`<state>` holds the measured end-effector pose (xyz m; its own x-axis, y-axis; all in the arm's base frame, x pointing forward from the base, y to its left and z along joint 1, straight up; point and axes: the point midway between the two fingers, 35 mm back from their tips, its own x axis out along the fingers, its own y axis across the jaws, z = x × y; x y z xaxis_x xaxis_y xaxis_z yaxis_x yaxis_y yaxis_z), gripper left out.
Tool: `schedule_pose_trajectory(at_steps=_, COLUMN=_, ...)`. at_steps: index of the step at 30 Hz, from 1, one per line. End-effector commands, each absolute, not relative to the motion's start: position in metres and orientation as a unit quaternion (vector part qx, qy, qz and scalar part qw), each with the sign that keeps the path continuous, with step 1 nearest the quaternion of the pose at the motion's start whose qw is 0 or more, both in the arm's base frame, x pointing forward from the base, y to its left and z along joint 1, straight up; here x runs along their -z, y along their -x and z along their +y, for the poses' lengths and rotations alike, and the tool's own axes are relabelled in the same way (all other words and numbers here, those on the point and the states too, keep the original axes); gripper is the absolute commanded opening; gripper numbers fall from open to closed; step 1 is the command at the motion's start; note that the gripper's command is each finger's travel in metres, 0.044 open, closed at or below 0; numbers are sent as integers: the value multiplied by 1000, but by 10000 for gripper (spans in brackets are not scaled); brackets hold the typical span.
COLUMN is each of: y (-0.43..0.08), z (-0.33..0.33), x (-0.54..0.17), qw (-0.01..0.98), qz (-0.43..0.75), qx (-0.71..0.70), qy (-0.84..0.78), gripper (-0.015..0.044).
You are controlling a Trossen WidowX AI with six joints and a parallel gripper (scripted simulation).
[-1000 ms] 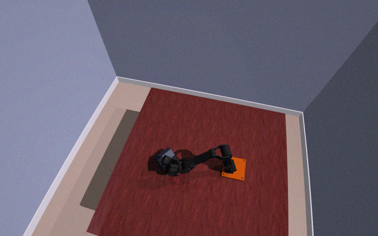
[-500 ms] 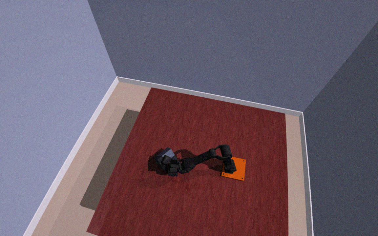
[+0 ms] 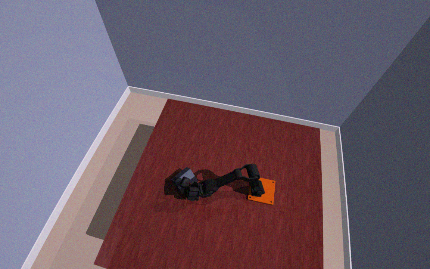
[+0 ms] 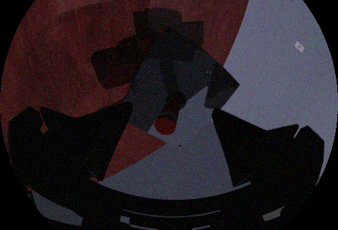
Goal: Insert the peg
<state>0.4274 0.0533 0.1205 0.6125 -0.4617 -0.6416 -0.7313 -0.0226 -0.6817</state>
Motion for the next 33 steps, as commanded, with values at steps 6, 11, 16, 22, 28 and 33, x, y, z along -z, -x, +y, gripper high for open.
schedule_pose_trajectory(at_steps=6, y=-416, z=65, x=-137, qw=560, qz=420, qx=-119, qy=704, gripper=440)
schedule_pose_trajectory(at_steps=11, y=-409, z=72, x=-143, qw=560, qz=420, qx=-120, qy=704, gripper=440)
schedule_pose_trajectory(at_steps=16, y=-402, z=78, x=-149, qw=560, qz=421, qx=-121, qy=703, gripper=440)
schedule_pose_trajectory(at_steps=22, y=-393, z=85, x=-156, qw=560, qz=421, qx=-122, qy=703, gripper=440)
schedule_pose_trajectory(at_steps=28, y=-385, z=92, x=-162, qw=559, qz=421, qx=-123, qy=703, gripper=440)
schedule_pose_trajectory(at_steps=33, y=-378, z=97, x=-166, qw=559, qz=421, qx=-123, qy=704, gripper=440)
